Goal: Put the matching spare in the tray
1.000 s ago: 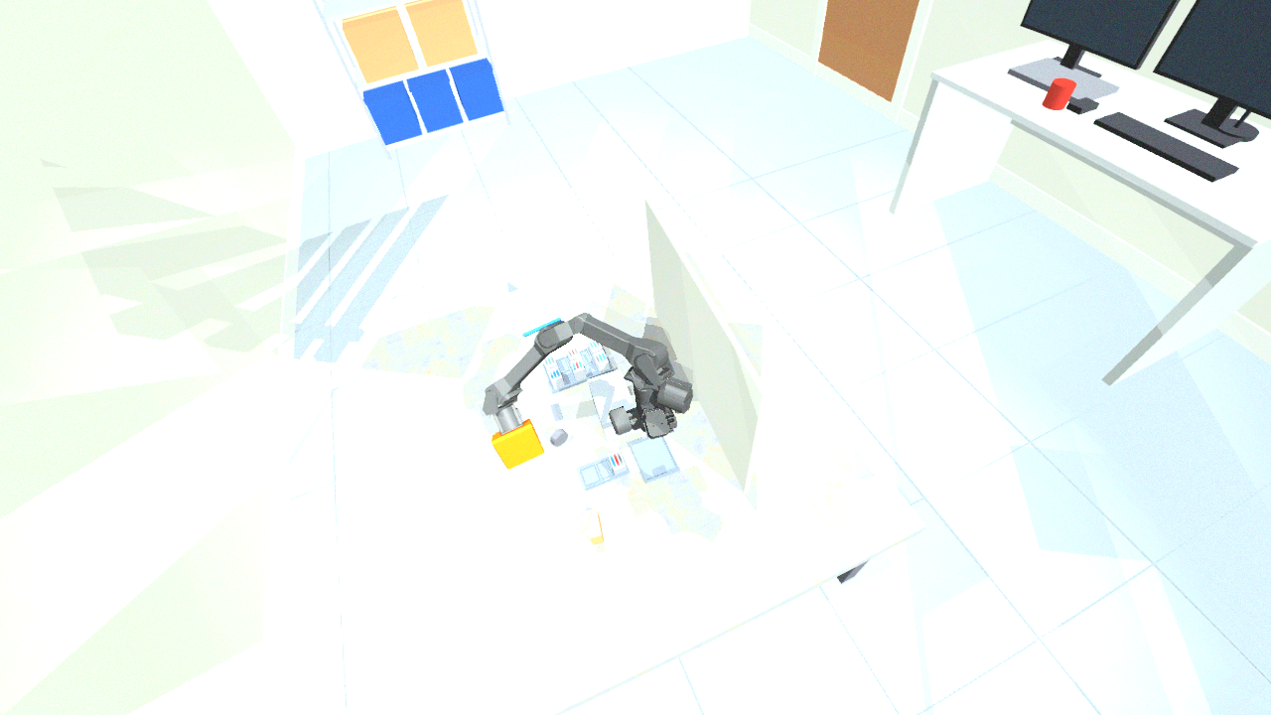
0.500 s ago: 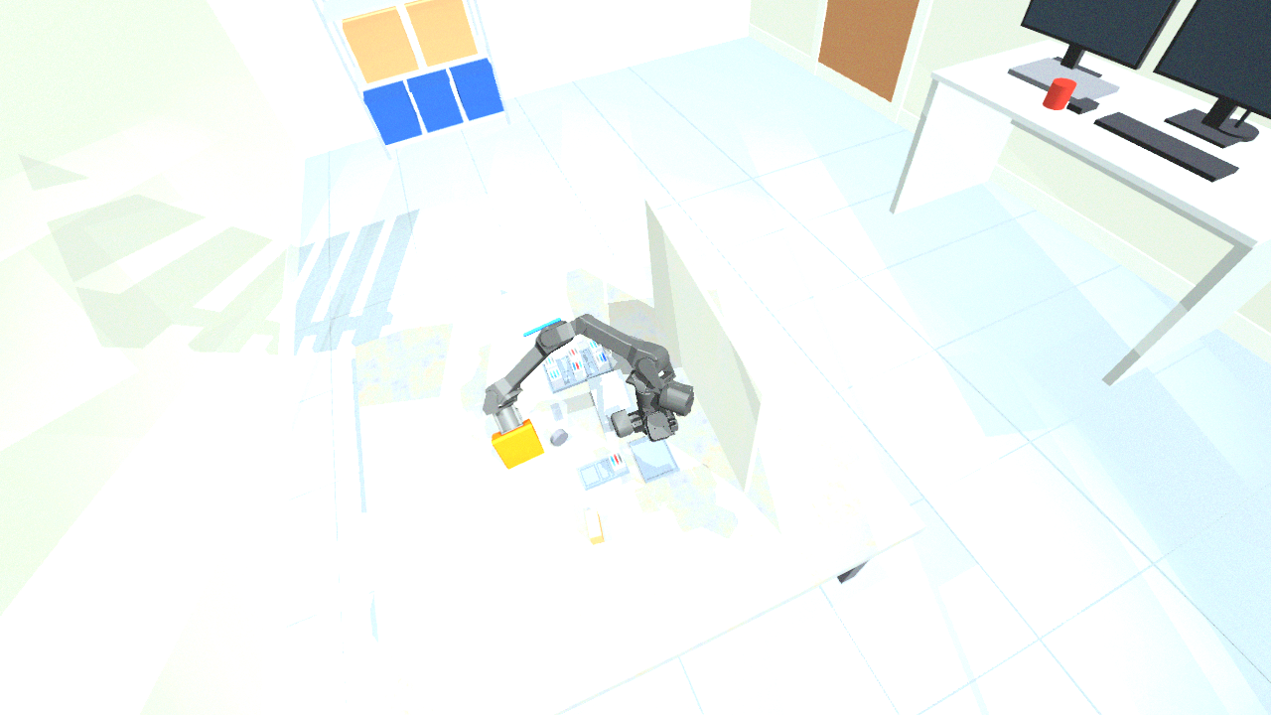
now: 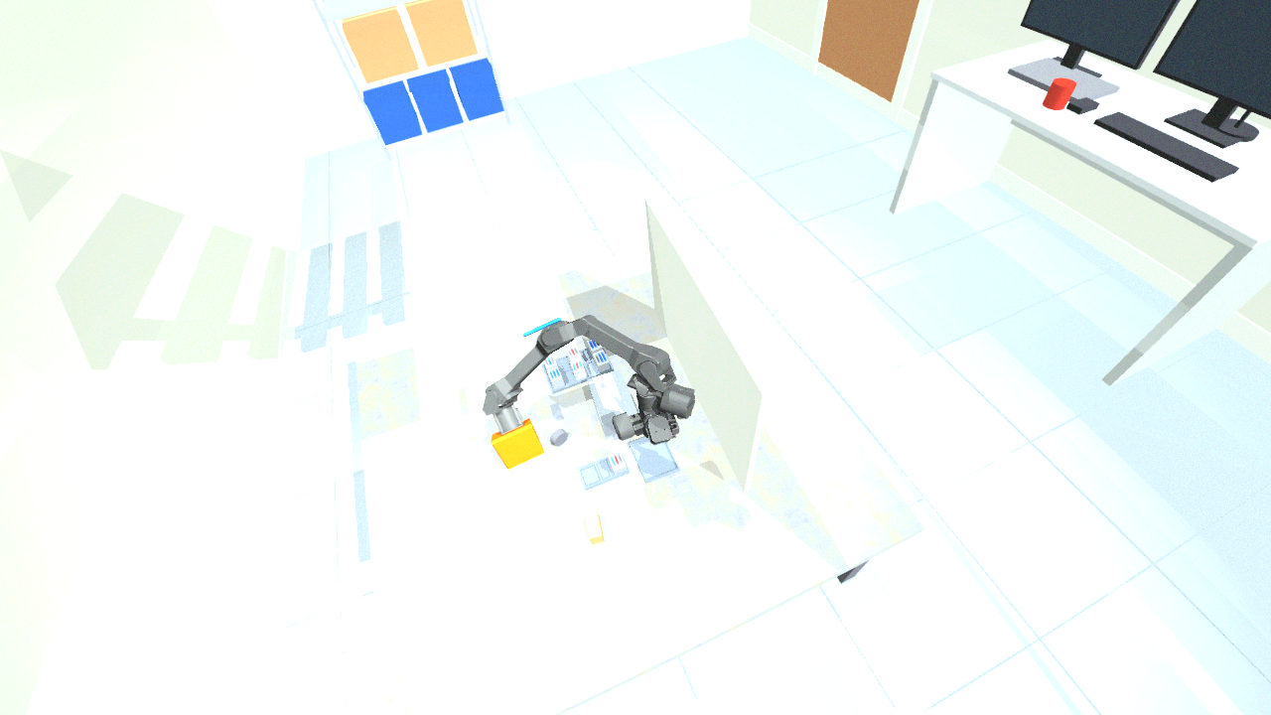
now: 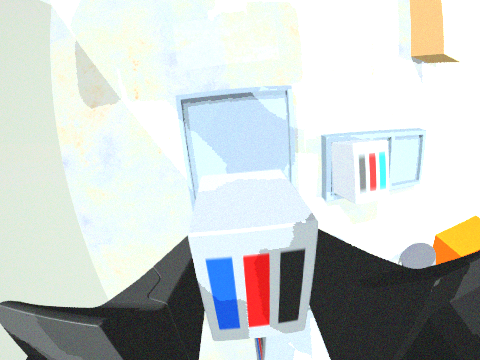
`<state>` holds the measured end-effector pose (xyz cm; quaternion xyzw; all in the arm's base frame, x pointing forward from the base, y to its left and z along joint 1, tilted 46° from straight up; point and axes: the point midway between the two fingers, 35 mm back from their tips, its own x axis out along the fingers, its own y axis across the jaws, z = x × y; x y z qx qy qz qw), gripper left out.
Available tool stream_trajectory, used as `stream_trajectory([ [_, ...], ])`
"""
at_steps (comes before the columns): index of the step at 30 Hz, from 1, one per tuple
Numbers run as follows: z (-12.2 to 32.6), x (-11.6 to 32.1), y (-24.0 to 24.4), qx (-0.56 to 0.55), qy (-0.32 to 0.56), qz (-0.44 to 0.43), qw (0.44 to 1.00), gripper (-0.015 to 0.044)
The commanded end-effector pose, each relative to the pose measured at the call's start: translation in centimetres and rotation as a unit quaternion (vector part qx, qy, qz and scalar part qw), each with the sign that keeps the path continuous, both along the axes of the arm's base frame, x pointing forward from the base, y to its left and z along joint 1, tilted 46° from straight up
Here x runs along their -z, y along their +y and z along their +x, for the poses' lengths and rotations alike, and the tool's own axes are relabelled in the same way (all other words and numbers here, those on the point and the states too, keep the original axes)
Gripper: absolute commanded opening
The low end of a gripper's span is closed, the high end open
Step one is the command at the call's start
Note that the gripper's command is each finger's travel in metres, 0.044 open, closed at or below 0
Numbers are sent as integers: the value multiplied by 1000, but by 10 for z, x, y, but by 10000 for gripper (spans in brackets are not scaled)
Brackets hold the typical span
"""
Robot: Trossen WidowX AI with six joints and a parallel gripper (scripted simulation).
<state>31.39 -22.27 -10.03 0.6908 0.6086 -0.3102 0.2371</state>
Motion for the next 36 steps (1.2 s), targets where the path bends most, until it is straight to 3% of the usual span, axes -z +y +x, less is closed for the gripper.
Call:
stream_trajectory([
  [1, 1, 3, 2, 3, 0, 1, 1000, 0],
  [36, 5, 25, 22, 3, 0, 1, 1000, 0],
])
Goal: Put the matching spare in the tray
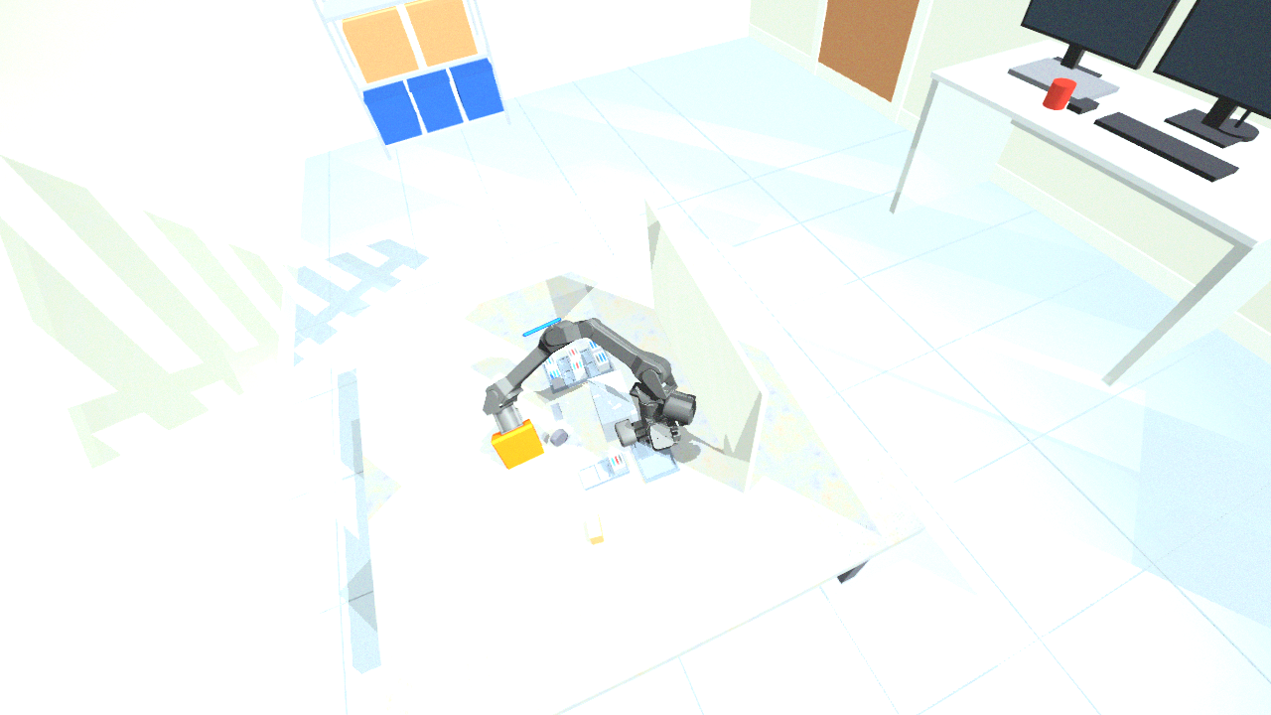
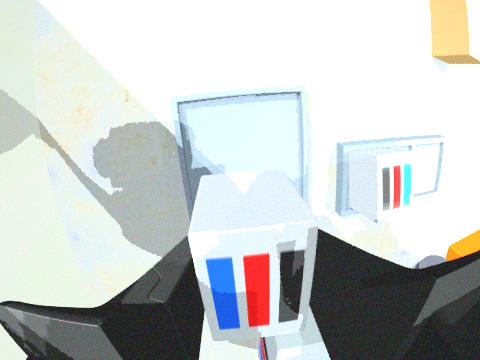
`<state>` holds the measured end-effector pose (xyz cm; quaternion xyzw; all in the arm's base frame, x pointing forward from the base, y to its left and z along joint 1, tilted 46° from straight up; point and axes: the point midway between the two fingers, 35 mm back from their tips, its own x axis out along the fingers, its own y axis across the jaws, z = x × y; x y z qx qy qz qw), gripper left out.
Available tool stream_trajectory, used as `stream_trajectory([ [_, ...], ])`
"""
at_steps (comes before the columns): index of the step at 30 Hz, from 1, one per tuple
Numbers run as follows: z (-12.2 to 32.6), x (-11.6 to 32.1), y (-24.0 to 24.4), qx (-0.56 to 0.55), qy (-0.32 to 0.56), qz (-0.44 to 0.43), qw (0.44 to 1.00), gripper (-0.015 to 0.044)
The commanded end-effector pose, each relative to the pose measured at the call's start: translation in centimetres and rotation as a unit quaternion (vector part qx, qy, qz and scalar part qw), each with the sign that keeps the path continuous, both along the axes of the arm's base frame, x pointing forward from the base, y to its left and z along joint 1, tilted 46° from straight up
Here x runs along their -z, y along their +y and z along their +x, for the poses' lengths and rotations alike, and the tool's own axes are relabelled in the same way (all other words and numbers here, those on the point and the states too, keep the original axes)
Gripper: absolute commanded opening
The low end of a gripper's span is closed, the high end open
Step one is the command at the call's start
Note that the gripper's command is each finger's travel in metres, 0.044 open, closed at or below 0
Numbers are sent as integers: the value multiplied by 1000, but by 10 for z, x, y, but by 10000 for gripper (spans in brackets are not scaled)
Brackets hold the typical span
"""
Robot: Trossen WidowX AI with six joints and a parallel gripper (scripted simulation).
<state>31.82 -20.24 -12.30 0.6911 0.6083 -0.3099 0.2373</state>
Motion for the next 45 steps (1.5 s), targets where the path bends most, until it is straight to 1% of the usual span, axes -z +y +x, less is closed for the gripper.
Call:
stream_trajectory([
  [1, 0, 3, 3, 3, 0, 1, 1000, 0],
  [45, 2, 28, 29, 3, 0, 3, 1000, 0],
])
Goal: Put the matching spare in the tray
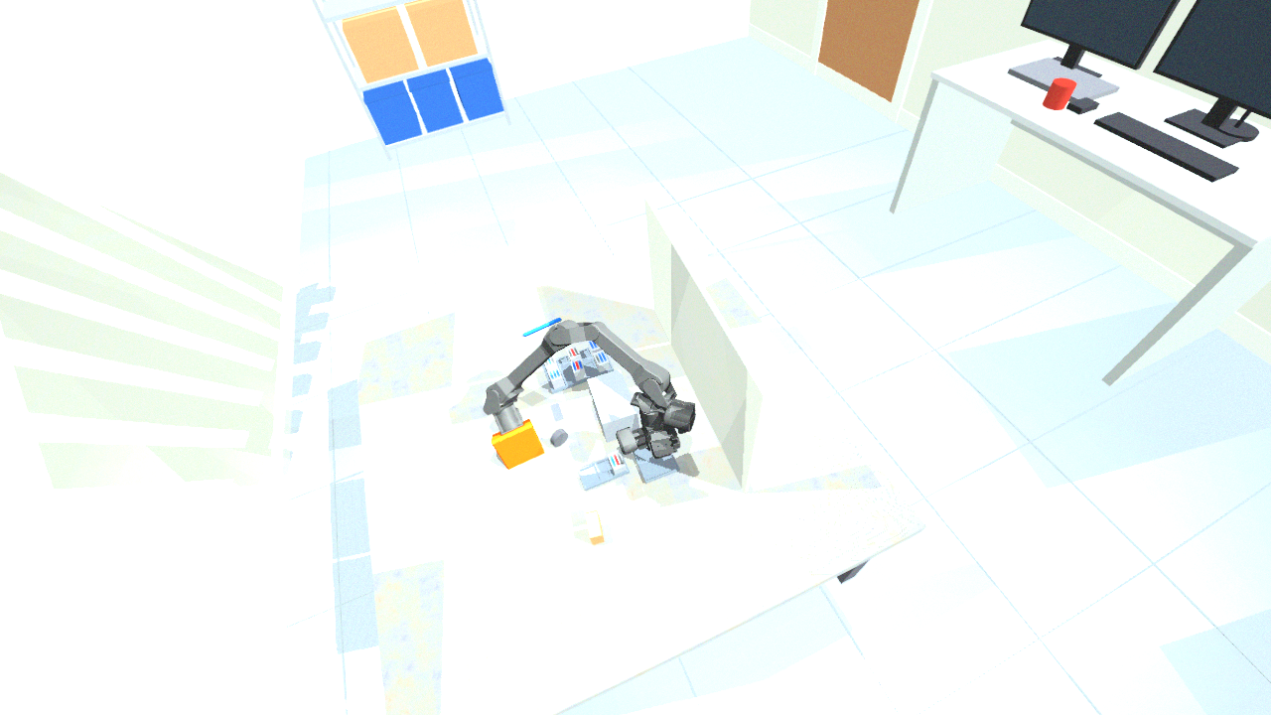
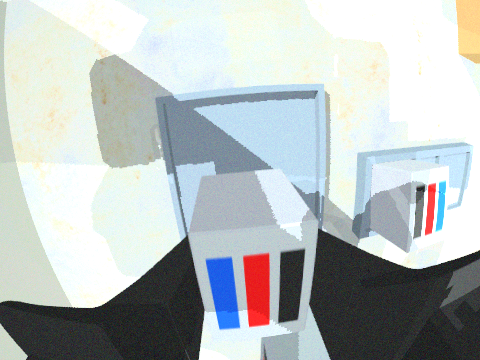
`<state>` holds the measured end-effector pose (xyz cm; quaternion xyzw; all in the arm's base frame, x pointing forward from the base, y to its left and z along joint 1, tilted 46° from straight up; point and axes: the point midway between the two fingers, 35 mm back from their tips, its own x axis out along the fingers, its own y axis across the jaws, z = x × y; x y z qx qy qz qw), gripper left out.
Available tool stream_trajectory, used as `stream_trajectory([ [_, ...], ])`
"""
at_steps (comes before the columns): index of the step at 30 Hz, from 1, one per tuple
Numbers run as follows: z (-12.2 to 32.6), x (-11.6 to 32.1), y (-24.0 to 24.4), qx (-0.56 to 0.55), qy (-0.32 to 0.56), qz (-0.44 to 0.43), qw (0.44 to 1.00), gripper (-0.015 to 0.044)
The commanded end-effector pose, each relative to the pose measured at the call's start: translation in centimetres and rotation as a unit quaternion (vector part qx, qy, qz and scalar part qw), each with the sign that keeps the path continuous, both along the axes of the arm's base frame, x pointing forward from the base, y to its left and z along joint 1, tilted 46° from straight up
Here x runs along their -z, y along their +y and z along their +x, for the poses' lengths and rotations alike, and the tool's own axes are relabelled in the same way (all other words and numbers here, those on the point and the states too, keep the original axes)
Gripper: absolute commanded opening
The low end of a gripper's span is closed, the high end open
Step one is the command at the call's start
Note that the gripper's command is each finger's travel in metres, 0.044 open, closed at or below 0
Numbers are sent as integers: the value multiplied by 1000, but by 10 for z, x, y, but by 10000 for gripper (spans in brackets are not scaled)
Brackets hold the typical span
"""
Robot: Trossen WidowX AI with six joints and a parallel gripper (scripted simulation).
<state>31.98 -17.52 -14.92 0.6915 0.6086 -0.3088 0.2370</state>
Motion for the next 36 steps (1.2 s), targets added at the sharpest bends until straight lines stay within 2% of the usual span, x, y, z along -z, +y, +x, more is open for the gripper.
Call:
stream_trajectory([
  [1, 0, 2, 3, 3, 1, 2, 1000, 0],
  [36, -2, 21, 25, 3, 0, 3, 1000, 0],
])
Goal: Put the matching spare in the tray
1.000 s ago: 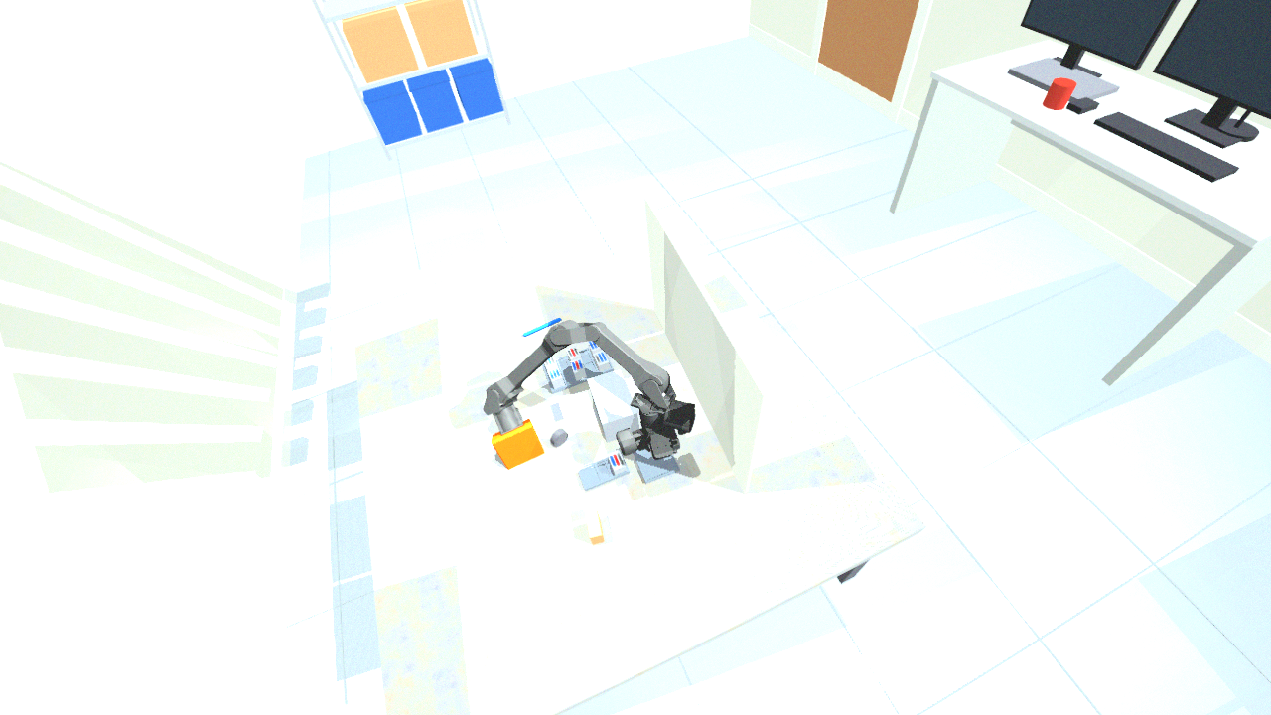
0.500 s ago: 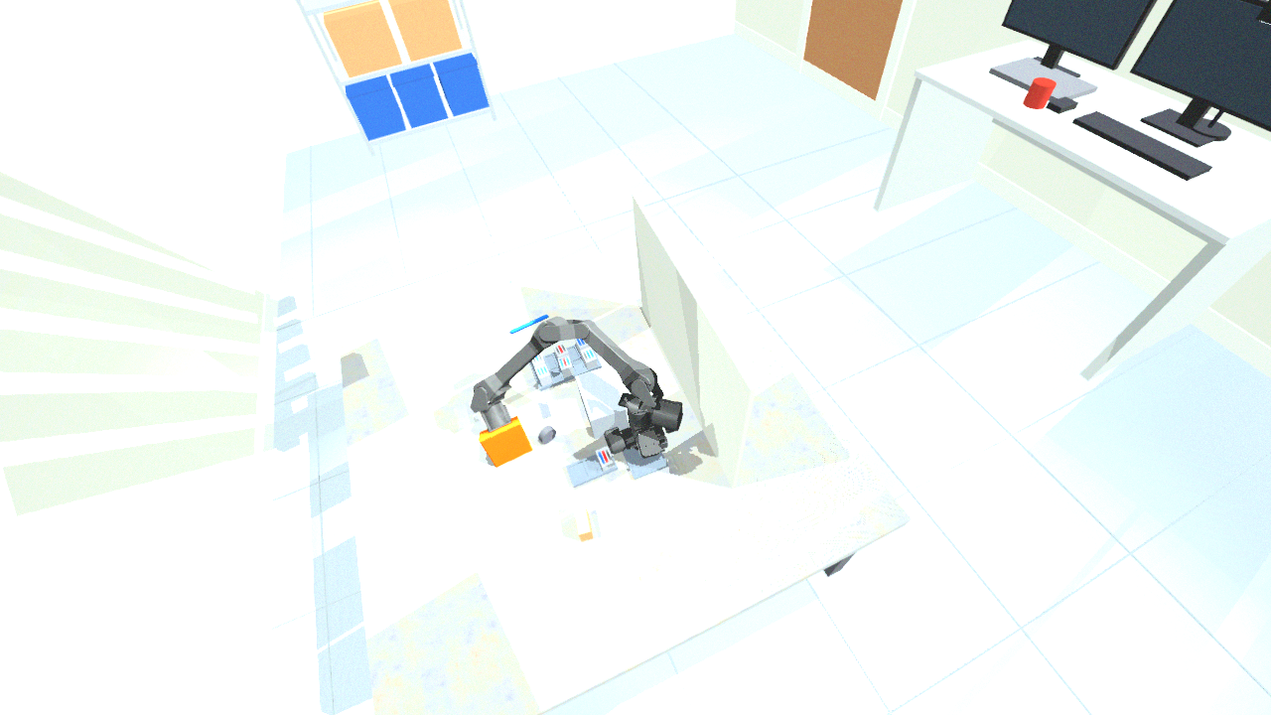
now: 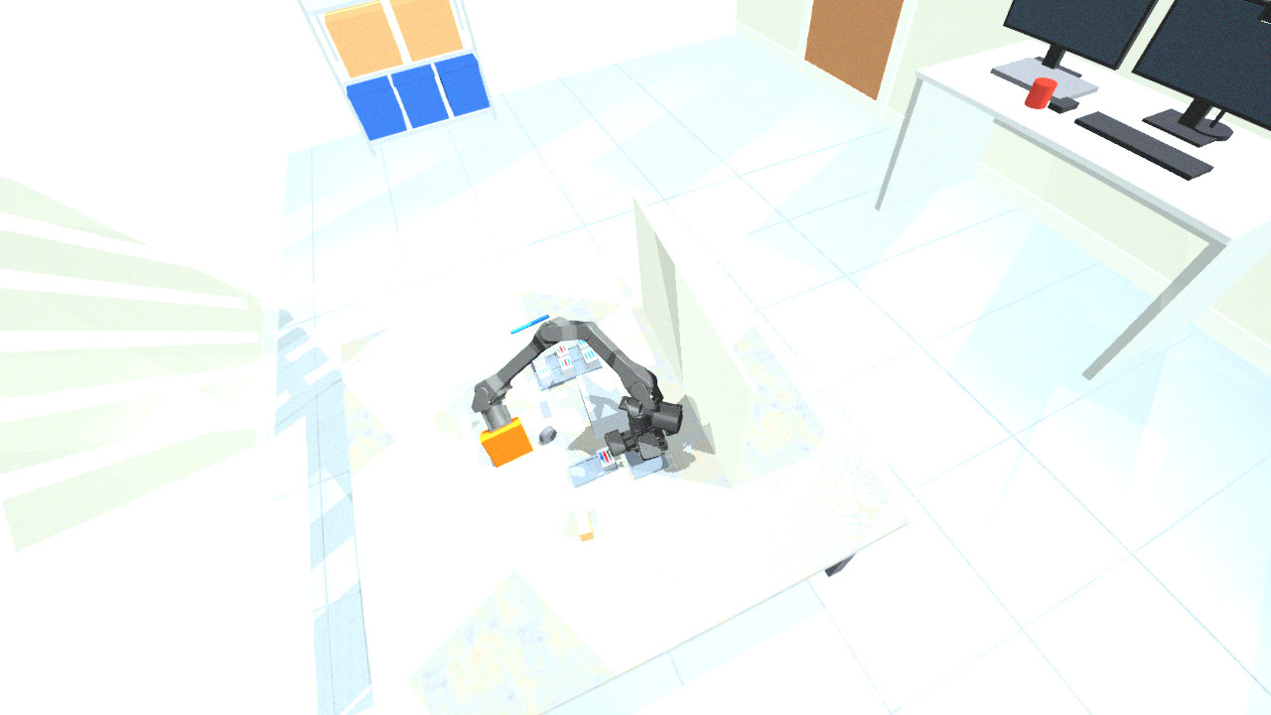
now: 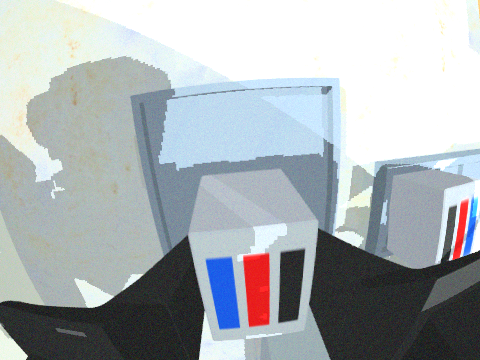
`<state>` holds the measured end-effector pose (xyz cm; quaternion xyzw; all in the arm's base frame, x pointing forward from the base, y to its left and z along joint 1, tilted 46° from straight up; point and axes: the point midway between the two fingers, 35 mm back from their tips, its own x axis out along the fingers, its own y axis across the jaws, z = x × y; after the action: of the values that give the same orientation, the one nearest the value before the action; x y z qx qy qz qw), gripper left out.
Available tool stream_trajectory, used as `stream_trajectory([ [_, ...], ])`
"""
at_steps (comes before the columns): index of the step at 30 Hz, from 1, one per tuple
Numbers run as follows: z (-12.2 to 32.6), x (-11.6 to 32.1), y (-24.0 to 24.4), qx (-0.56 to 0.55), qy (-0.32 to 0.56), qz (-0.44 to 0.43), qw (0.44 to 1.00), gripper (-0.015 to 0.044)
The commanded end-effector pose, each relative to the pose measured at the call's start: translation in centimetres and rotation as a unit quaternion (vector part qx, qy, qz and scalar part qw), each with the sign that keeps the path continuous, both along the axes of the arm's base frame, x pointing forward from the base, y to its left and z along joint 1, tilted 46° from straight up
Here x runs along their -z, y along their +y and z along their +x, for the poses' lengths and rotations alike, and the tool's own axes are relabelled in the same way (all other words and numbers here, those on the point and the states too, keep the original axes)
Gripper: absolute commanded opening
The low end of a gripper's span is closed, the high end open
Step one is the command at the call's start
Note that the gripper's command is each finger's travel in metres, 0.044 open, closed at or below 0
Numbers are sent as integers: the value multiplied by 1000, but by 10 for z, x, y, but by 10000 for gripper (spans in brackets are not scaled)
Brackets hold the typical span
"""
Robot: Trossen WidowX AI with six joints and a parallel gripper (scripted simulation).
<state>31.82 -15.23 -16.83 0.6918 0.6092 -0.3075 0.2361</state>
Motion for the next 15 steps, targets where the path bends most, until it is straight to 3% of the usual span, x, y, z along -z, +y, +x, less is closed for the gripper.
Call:
stream_trajectory([
  [1, 0, 2, 3, 3, 1, 2, 1000, 0],
  [11, -1, 7, 9, 3, 1, 2, 1000, 0],
  [15, -1, 5, 7, 0, 0, 1, 1000, 105],
])
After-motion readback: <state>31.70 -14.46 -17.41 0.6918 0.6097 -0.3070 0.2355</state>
